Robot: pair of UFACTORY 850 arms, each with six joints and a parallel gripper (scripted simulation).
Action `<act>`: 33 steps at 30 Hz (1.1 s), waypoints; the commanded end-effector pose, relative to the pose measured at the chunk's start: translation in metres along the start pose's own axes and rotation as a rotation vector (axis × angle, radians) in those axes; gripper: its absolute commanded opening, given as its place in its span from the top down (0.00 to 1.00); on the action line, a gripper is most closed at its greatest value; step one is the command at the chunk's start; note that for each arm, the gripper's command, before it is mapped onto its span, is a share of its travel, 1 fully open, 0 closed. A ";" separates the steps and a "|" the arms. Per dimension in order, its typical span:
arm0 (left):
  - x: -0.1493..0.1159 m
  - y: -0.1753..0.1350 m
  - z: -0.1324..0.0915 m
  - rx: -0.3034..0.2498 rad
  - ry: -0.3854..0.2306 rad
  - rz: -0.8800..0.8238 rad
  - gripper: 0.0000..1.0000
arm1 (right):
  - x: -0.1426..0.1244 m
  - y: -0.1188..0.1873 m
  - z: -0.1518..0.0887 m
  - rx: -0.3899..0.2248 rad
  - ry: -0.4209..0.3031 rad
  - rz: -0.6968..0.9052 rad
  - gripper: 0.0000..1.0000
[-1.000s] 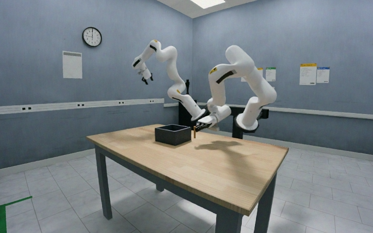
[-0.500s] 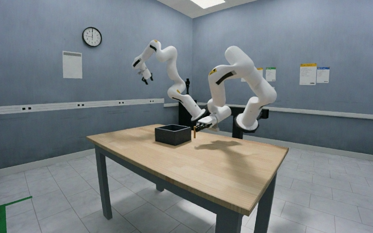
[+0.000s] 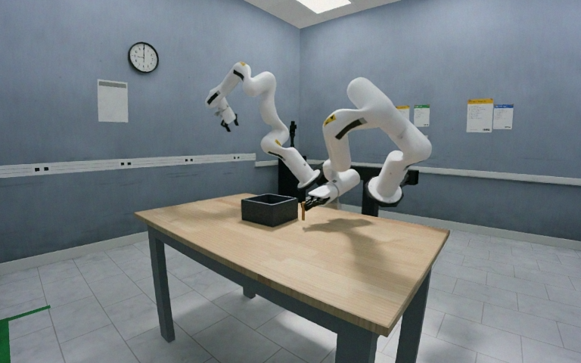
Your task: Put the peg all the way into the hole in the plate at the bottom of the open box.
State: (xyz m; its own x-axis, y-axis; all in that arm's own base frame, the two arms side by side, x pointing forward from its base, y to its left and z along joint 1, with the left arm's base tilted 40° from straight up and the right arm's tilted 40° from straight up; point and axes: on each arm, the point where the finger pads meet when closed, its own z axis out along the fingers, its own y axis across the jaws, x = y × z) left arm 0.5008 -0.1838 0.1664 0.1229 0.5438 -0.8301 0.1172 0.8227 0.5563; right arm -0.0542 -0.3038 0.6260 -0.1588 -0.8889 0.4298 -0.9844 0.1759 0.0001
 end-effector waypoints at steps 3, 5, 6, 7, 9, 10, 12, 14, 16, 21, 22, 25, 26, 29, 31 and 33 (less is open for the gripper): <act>0.008 0.000 0.003 0.000 -0.002 0.000 1.00 | 0.000 0.000 -0.001 0.000 0.002 0.000 0.00; 0.011 0.000 0.004 0.000 -0.002 0.000 1.00 | 0.000 0.000 -0.001 0.000 0.002 0.000 0.00; 0.012 0.000 0.005 0.000 -0.002 0.000 1.00 | 0.000 0.000 -0.001 0.000 0.002 0.000 0.00; 0.013 0.000 0.005 0.000 -0.002 0.000 1.00 | 0.000 0.000 -0.001 0.000 0.002 0.000 0.00; 0.014 0.000 0.005 0.000 -0.002 0.000 1.00 | 0.000 0.000 -0.001 0.000 0.002 0.000 0.00; 0.014 0.000 0.006 0.000 -0.002 0.000 1.00 | 0.000 0.000 -0.001 0.000 0.002 0.000 0.00; 0.014 0.000 0.006 0.000 -0.002 0.000 1.00 | 0.000 0.000 -0.001 0.000 0.002 0.000 0.00; 0.014 0.000 0.006 0.000 -0.002 0.000 1.00 | 0.000 0.000 -0.001 0.000 0.002 0.000 0.00; 0.014 0.000 0.006 0.000 -0.002 0.000 1.00 | 0.000 0.000 -0.001 0.000 0.002 0.000 0.00; 0.014 0.000 0.006 0.000 -0.002 0.000 1.00 | 0.000 0.000 -0.001 0.000 0.002 0.000 0.00; 0.014 0.000 0.006 0.000 -0.002 0.000 1.00 | 0.000 0.000 -0.001 0.000 0.002 0.000 0.00; 0.014 0.000 0.006 0.000 -0.002 0.000 1.00 | 0.000 0.000 -0.001 0.000 0.002 0.000 0.00; 0.014 0.000 0.006 0.000 -0.002 0.000 1.00 | 0.000 0.000 -0.001 0.000 0.002 0.000 0.00; 0.014 0.000 0.006 0.000 -0.002 0.000 1.00 | 0.000 0.000 -0.001 0.000 0.002 0.000 0.00; 0.015 0.000 0.006 0.000 -0.002 0.000 1.00 | 0.000 0.000 -0.001 0.000 0.002 0.000 0.00; 0.015 0.000 0.006 0.000 -0.002 0.000 1.00 | 0.000 0.000 -0.001 0.000 0.002 0.000 0.00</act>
State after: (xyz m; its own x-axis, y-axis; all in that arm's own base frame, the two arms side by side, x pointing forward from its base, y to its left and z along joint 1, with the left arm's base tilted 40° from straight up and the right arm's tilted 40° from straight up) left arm 0.5085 -0.1766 0.1540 0.1240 0.5437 -0.8301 0.1173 0.8227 0.5563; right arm -0.0542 -0.3038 0.6260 -0.1588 -0.8889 0.4298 -0.9844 0.1759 0.0001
